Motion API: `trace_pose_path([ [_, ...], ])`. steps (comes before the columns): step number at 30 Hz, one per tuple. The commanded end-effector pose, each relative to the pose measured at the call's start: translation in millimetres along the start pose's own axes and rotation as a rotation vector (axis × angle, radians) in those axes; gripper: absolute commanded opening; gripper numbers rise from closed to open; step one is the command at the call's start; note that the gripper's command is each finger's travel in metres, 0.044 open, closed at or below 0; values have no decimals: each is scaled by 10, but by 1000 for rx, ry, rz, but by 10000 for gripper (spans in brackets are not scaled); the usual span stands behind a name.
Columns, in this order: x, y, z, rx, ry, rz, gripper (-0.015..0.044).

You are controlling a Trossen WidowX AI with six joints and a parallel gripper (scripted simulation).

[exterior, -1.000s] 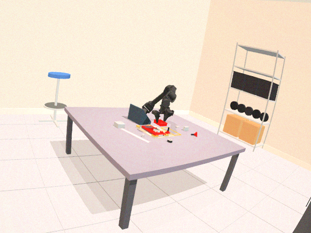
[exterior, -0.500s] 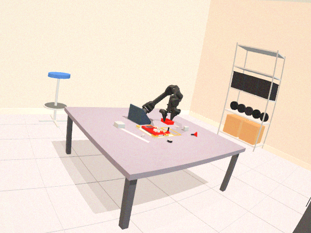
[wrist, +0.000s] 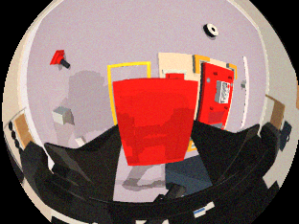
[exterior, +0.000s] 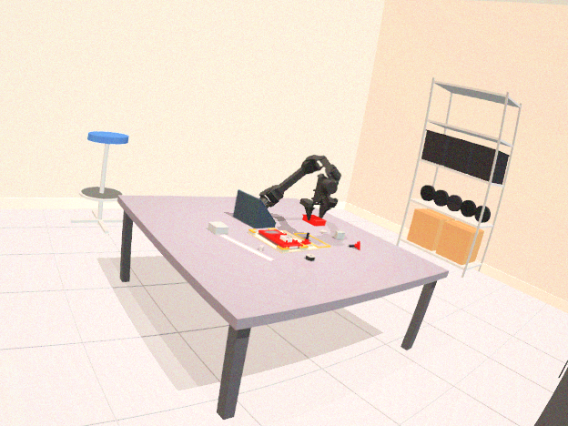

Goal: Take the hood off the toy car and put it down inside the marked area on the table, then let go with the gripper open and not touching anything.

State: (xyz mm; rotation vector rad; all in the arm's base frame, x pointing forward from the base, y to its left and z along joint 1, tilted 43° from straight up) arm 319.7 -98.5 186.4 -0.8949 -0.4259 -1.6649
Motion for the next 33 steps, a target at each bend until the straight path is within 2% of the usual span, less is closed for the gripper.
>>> trace_pose_path([
  [1, 5, -114, 133, -3, 8, 1, 0],
  [7, 1, -247, 290, -2, 12, 3, 0],
  [33, -174, -233, 298, -2, 11, 2, 0],
])
Point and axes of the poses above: the point midway between the two fingers, 35 mm back from their tips, its own x axis back along the fingers, its own z axis across the jaws, y = z × x, the point moved 10 cm from there along x, back along the fingers, and after that the axes turned 12 degrees about -x, right-handed, at the moved point
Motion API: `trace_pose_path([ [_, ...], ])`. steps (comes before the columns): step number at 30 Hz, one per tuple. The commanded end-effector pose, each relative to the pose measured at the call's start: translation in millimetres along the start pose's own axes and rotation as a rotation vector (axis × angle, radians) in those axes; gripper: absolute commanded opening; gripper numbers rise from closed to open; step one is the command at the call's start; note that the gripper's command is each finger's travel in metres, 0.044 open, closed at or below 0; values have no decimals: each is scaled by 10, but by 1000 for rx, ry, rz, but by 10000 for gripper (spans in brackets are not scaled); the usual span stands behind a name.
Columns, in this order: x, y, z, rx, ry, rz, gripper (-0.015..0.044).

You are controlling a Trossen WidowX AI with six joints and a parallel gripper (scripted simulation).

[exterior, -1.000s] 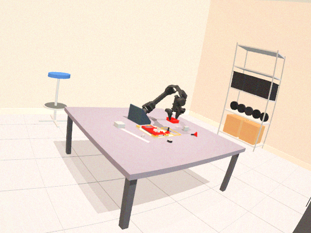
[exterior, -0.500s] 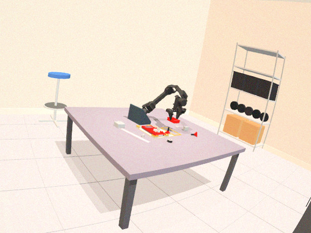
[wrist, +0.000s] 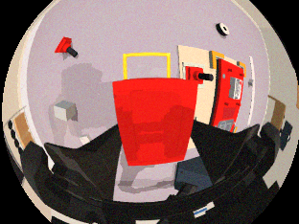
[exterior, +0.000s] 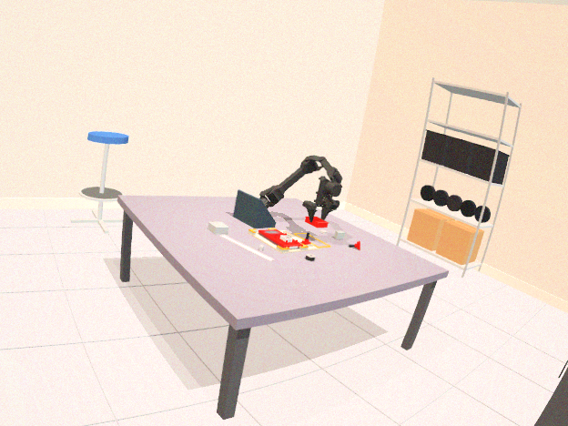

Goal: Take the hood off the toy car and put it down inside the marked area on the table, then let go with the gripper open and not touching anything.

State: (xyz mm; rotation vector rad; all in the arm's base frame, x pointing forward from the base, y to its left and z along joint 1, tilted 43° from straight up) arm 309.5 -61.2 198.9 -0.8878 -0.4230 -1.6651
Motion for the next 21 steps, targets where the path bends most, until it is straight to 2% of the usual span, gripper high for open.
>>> trace_pose_path([
  [1, -34, -4, -5, -4, 5, 1, 0],
  [21, -190, 2, -2, -4, 5, 0, 0],
])
Point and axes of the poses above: the point midway between the two fingers, 35 mm back from their tips, its own x axis back along the fingers, its own z axis across the jaws, y = z × x, the point moved 10 cm from there along x, back along the fingers, and after that the axes turned 12 degrees about -x, right-handed, at the moved point
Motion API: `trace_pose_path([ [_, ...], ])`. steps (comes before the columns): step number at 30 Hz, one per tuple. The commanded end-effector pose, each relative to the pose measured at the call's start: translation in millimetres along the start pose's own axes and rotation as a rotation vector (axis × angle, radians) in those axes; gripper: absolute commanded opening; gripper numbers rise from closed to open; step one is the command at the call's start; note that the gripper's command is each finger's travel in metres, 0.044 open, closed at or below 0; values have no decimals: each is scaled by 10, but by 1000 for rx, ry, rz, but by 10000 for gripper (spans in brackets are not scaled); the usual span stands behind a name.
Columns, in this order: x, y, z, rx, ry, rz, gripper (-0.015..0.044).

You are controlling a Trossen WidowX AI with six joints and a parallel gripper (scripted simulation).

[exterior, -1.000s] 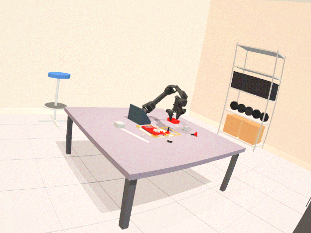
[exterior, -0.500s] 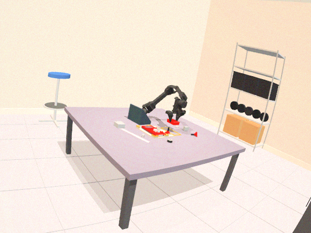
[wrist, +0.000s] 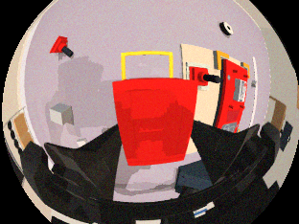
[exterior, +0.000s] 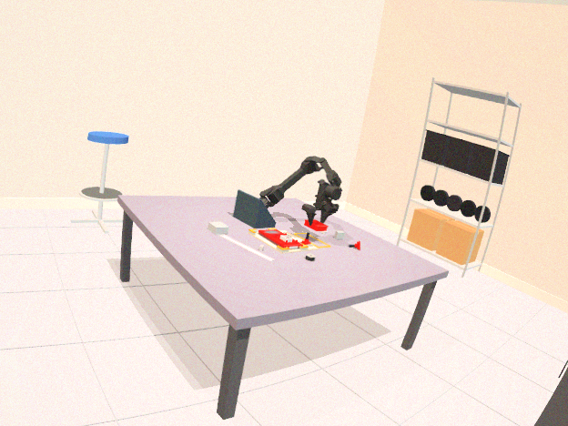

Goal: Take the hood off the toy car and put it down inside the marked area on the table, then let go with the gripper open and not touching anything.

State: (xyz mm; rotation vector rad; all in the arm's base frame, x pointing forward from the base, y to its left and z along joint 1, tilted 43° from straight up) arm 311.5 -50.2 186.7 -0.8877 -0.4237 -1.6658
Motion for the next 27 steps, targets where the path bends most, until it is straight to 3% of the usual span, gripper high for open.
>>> trace_pose_path([
  [1, -33, -7, -5, -4, 5, 1, 0],
  [27, -235, -13, -2, -4, 6, 1, 0],
])
Point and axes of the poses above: the point midway between the two fingers, 35 mm back from their tips, its own x axis back along the fingers, its own z axis across the jaws, y = z × x, the point moved 10 cm from there along x, back along the fingers, and after that the axes turned 12 degrees about -x, right-handed, at the moved point
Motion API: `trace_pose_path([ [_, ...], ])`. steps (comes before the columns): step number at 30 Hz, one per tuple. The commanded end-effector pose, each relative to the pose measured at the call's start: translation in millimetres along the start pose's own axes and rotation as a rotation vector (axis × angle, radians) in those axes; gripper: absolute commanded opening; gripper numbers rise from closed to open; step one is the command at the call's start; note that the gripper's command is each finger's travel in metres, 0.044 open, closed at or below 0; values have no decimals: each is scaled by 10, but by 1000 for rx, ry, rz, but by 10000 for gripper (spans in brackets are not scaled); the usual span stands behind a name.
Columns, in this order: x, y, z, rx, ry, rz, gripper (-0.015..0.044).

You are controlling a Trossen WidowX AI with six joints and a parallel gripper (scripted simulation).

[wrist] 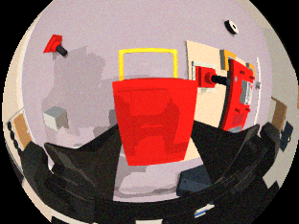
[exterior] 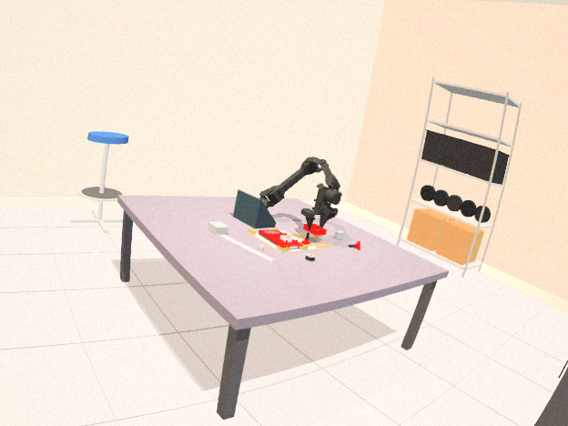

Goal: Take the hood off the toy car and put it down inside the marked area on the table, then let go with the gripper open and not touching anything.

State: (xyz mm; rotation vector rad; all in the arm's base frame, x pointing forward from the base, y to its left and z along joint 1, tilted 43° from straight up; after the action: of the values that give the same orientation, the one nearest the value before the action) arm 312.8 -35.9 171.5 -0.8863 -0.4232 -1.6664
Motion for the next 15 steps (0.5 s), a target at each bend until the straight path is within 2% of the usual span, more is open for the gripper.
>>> trace_pose_path([
  [1, -33, -10, -5, -4, 5, 2, 0],
  [15, -140, -20, -4, -4, 7, 2, 0],
])
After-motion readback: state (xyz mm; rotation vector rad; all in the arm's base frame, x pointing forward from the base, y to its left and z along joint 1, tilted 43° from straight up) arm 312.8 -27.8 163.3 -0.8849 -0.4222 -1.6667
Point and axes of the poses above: the point midway between the two fingers, 35 mm back from their tips, its own x axis back along the fingers, its own z axis across the jaws, y = z × x, the point moved 10 cm from there along x, back along the fingers, and after that the axes turned 12 degrees about -x, right-handed, at the moved point
